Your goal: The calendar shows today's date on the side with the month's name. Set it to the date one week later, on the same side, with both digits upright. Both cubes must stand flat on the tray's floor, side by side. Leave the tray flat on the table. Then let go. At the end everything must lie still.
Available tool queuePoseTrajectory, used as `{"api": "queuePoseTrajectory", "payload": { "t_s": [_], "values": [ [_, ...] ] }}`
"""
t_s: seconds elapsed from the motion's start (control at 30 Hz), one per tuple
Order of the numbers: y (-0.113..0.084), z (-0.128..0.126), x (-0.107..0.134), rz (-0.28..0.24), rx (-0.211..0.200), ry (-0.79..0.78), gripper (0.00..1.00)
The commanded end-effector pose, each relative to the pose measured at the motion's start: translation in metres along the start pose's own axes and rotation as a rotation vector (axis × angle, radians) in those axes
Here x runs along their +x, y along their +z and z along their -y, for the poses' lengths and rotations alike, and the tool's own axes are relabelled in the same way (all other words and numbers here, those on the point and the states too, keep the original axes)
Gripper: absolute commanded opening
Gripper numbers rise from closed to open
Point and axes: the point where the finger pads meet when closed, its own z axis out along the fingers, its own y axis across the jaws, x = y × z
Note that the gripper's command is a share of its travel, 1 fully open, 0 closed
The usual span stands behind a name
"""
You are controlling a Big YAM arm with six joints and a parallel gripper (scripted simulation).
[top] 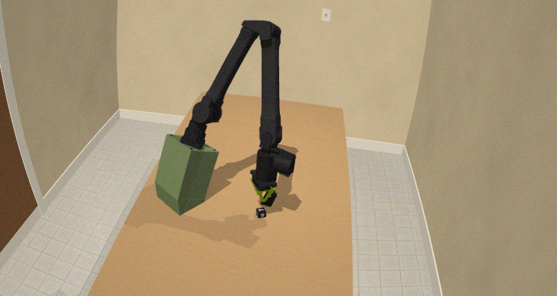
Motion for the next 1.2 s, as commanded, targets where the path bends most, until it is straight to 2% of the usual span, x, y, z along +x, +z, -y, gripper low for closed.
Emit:
{"api": "queuePoseTrajectory", "payload": {
  "t_s": [0.0, 0.87, 0.97, 1.17],
  "values": [
    [-0.014, 0.018, -0.013, 0.038, 0.044, 0.009, 0.44],
    [-0.012, 0.021, -0.015, 0.046, 0.053, 0.007, 0.44],
    [-0.001, 0.016, -0.009, 0.026, 0.030, 0.013, 0.44],
    [0.007, 0.011, -0.013, 0.022, 0.023, -0.006, 0.44]
  ]
}}
